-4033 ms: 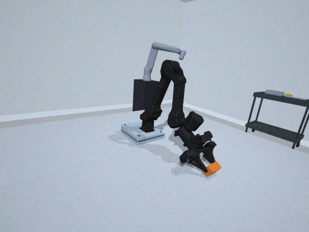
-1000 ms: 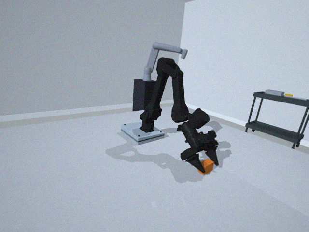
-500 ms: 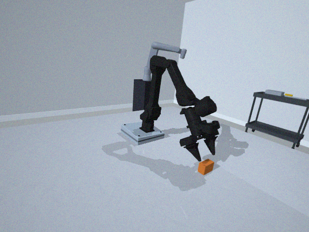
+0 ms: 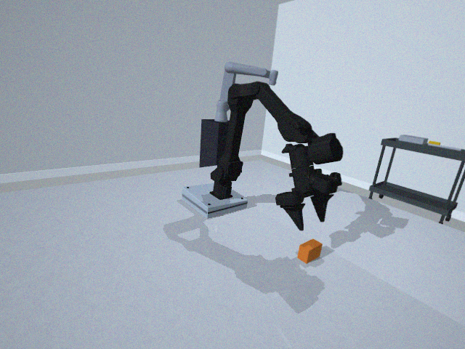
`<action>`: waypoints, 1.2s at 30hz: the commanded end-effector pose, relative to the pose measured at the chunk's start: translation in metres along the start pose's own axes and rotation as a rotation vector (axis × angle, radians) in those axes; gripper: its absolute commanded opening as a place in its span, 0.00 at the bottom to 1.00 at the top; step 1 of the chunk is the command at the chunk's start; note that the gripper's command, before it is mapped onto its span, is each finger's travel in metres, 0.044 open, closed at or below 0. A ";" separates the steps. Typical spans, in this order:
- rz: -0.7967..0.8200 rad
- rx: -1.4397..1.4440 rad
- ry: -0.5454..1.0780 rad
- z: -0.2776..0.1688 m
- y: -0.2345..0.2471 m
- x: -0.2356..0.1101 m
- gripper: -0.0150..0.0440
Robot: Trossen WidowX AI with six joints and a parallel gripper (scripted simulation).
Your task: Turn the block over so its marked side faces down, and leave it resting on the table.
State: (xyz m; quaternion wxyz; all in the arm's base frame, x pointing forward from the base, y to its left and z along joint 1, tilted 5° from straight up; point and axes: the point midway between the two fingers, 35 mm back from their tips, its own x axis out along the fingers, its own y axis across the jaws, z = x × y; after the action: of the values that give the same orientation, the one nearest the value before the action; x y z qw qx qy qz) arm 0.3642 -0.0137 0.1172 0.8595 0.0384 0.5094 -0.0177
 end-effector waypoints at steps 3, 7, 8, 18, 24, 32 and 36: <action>0.002 -0.005 0.189 0.015 0.001 -0.002 1.00; 0.003 -0.005 0.319 0.023 0.001 -0.005 1.00; 0.003 -0.005 0.352 0.024 0.001 -0.006 1.00; 0.004 -0.005 0.400 0.022 0.000 -0.001 1.00; 0.004 -0.005 0.401 0.011 0.000 0.024 1.00; 0.004 -0.005 0.401 0.005 0.001 0.038 1.00; 0.004 -0.005 0.401 0.004 0.001 0.043 1.00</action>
State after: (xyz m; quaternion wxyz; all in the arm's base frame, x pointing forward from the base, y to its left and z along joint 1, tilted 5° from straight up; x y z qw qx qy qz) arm 0.3877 -0.0138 0.0877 0.7428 0.0390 0.6683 -0.0075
